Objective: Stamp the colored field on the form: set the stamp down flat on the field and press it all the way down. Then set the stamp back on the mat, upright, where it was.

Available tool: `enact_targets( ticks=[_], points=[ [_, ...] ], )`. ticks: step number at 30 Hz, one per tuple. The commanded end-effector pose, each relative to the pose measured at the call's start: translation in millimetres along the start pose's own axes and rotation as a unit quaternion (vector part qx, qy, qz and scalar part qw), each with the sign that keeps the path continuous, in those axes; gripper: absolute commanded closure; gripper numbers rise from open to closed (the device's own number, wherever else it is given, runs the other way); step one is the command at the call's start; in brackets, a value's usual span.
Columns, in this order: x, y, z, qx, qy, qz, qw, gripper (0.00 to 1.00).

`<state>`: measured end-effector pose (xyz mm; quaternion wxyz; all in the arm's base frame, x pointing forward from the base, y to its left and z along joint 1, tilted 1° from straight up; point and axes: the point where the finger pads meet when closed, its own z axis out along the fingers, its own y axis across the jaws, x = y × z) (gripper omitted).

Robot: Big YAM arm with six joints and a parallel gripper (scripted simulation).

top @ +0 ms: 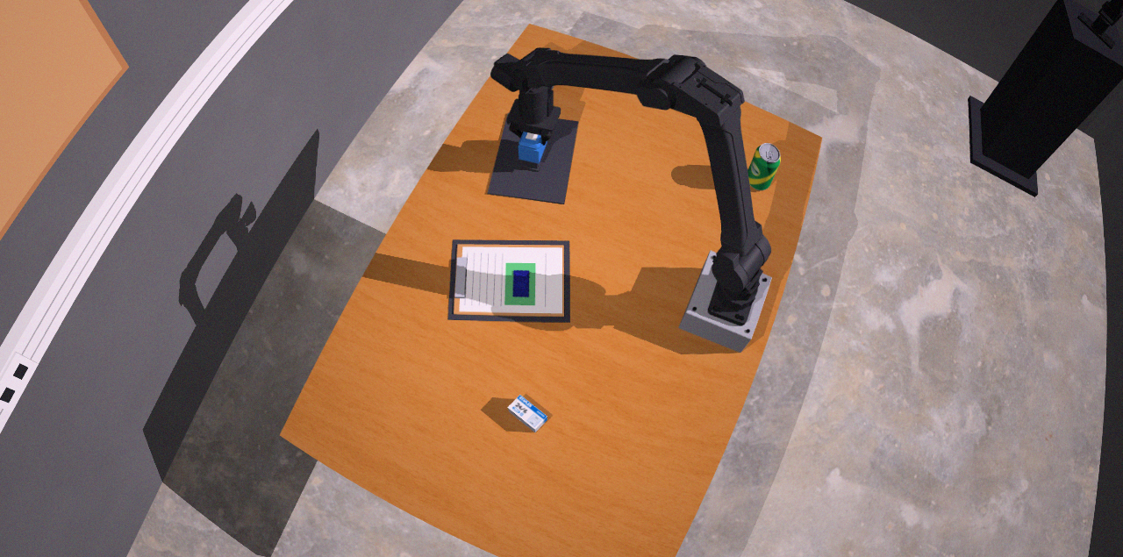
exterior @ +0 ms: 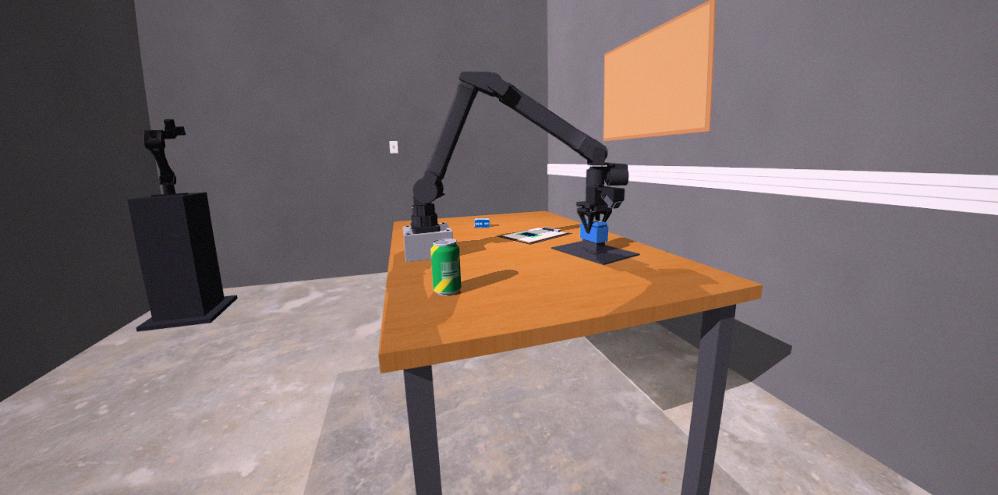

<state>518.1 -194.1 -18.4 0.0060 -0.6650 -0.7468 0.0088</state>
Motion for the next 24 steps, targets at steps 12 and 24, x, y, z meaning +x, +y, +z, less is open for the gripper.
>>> enact_targets(
  ticks=[12, 24],
  points=[
    [-8.7, 4.6, -1.2, -0.012, -0.007, 0.002, 1.000, 0.19],
    [-8.7, 4.6, -1.2, -0.012, -0.007, 0.002, 1.000, 0.19]
  ],
)
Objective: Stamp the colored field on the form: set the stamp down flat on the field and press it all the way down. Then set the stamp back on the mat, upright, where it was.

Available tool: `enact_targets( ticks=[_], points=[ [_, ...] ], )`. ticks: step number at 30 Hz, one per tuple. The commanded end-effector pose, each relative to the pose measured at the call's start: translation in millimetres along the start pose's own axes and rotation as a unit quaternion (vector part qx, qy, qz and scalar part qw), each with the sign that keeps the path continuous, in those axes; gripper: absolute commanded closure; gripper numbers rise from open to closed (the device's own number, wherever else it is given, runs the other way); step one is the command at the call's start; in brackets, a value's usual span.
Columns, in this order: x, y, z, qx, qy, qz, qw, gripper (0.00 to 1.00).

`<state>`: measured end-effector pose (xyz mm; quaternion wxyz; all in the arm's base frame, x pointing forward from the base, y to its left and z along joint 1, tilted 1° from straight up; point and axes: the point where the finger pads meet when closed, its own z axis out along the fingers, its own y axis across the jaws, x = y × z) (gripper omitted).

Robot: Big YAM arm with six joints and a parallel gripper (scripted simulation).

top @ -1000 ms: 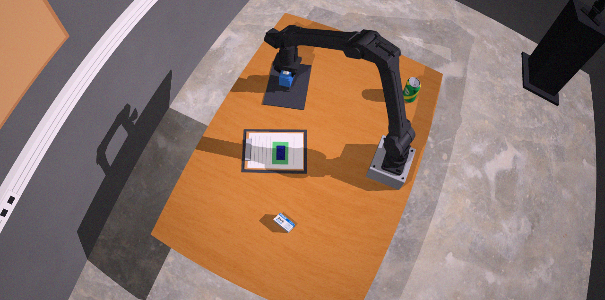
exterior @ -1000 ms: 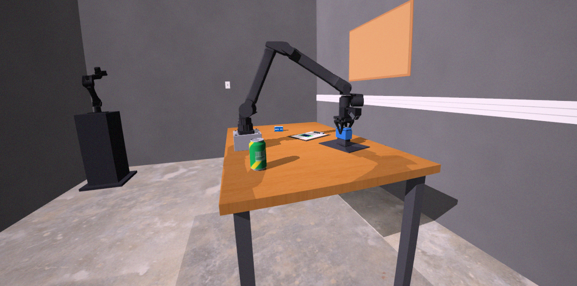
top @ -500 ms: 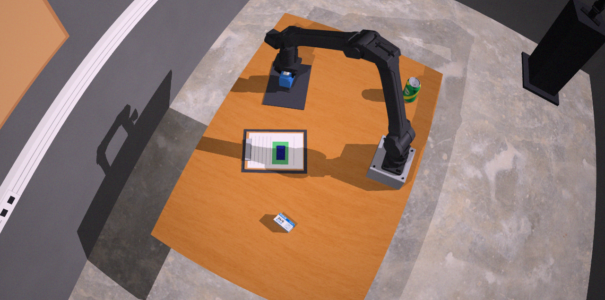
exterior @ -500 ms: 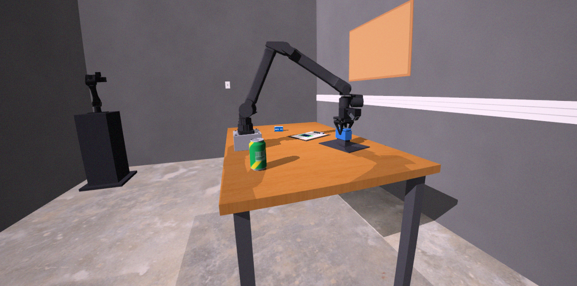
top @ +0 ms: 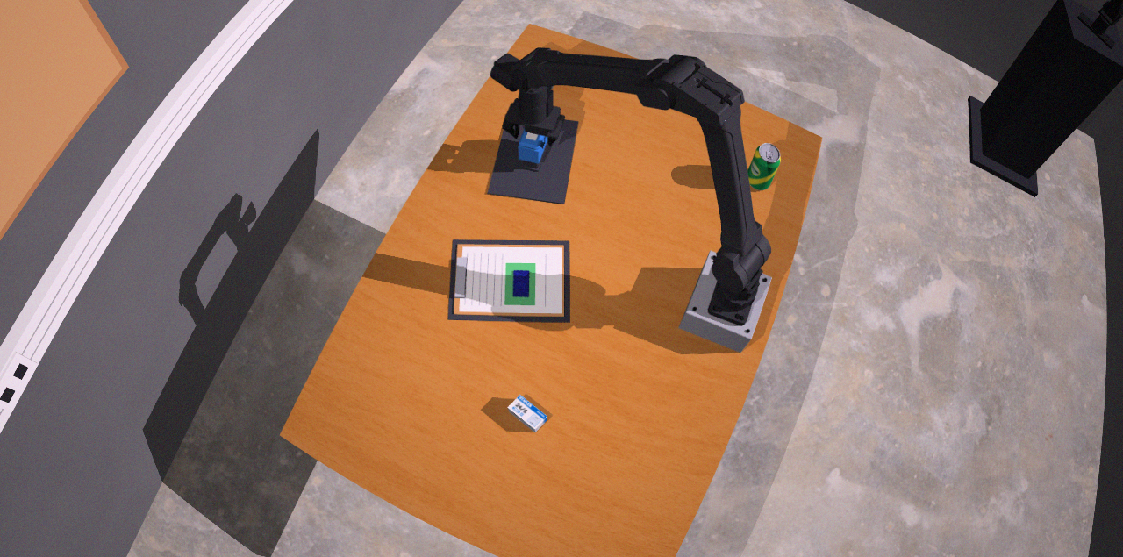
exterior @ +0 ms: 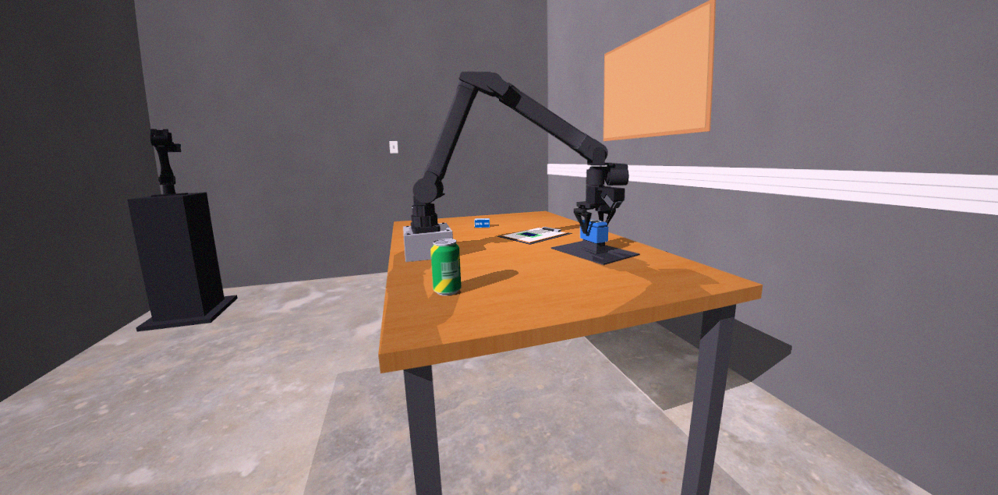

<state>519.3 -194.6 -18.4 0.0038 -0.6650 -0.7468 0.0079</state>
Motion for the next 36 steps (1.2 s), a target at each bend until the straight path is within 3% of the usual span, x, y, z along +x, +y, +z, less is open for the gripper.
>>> enact_targets(
  ticks=[1, 22, 23, 25, 29, 31, 35, 36],
  points=[
    [-8, 4, -1.2, -0.009, -0.006, 0.002, 1.000, 0.19],
    [-8, 4, -1.2, -0.009, -0.006, 0.002, 1.000, 0.19],
    [-9, 6, -6.6, -0.014, -0.008, 0.002, 1.000, 0.19],
    [-16, 19, -44.9, -0.032, -0.017, 0.002, 0.999, 0.19],
    [-12, 18, -102.5, -0.033, -0.018, 0.002, 0.999, 0.19],
    [-11, 17, -121.8, -0.034, -0.018, 0.002, 0.999, 0.19],
    [-10, 17, -125.8, -0.034, -0.018, 0.002, 0.999, 0.19],
    [-10, 16, -101.3, -0.014, -0.008, 0.001, 1.000, 0.19]
  ],
)
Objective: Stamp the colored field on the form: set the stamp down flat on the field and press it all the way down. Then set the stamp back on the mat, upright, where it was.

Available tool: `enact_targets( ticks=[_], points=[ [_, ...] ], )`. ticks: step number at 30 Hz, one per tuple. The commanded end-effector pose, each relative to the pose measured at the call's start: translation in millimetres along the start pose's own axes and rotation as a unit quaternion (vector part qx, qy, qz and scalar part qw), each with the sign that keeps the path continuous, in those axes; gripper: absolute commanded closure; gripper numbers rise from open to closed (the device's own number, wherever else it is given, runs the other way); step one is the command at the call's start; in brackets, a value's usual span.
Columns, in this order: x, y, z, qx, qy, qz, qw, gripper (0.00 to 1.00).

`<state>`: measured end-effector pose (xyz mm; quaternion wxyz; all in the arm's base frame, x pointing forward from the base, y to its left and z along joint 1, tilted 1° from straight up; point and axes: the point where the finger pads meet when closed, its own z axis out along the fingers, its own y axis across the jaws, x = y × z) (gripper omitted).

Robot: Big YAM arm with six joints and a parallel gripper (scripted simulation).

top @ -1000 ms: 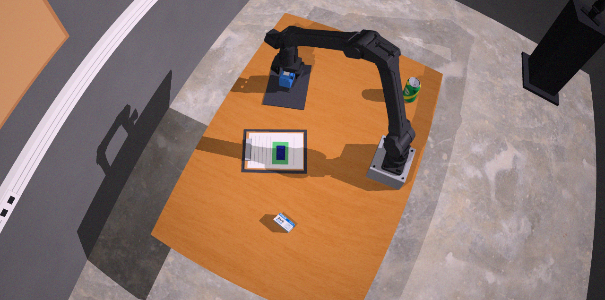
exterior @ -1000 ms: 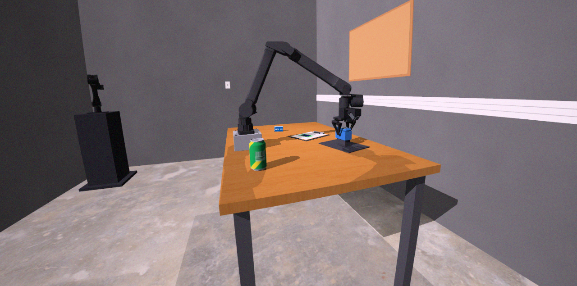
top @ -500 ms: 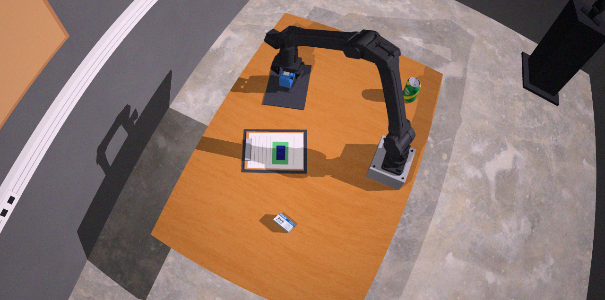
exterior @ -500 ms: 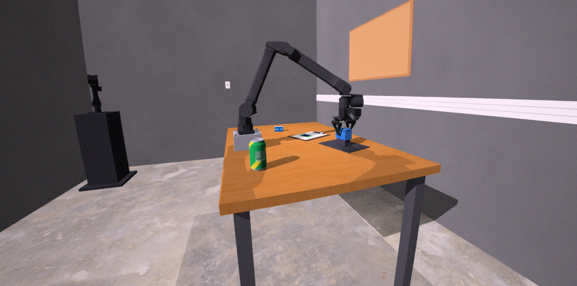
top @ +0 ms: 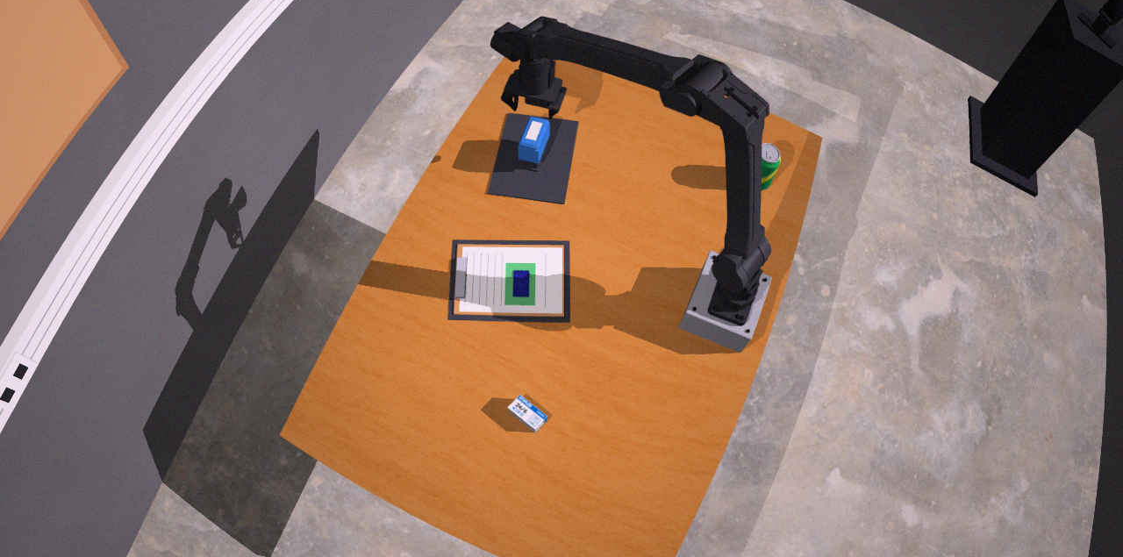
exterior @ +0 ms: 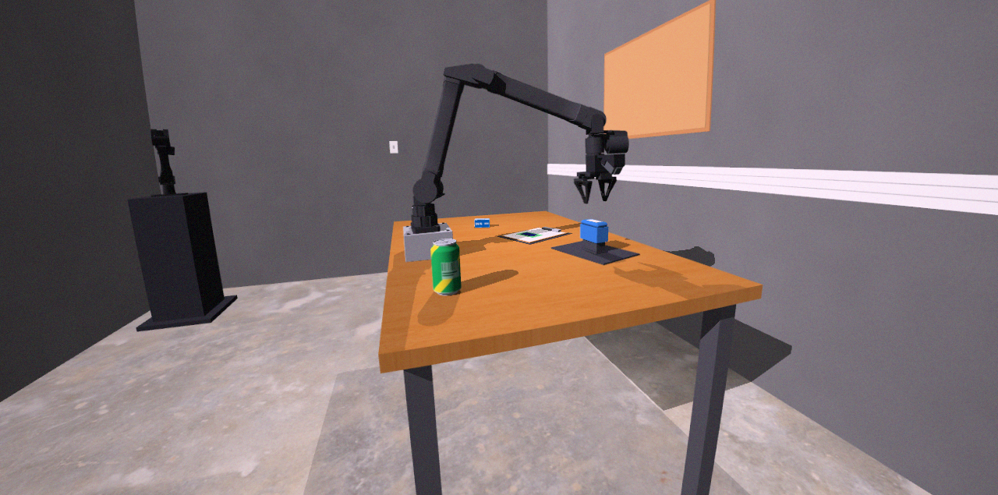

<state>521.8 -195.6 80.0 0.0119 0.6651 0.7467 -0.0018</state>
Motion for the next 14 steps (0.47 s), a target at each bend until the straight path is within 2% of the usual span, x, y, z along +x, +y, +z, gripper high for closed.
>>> enact_targets(
  ticks=[1, 2, 6, 7, 8, 9, 11, 13, 14],
  points=[
    [-8, 15, -2.3, 0.001, 0.000, 0.001, 1.000, 0.19],
    [3, -5, 17.4, 0.026, 0.013, 0.001, 1.000, 0.19],
    [3, -5, 17.4, 0.026, 0.013, 0.001, 1.000, 0.19],
    [2, -5, 16.9, 0.026, 0.012, 0.001, 1.000, 0.19],
    [-3, 7, 6.3, 0.012, 0.005, 0.001, 1.000, 0.19],
    [-5, 9, 4.4, 0.009, 0.004, 0.001, 1.000, 0.19],
    [-6, 11, -15.0, -0.008, -0.005, 0.001, 1.000, 0.19],
    [-6, 11, -18.4, -0.010, -0.006, 0.001, 1.000, 0.19],
    [-6, 10, -11.6, -0.005, -0.003, 0.001, 1.000, 0.19]
  ],
)
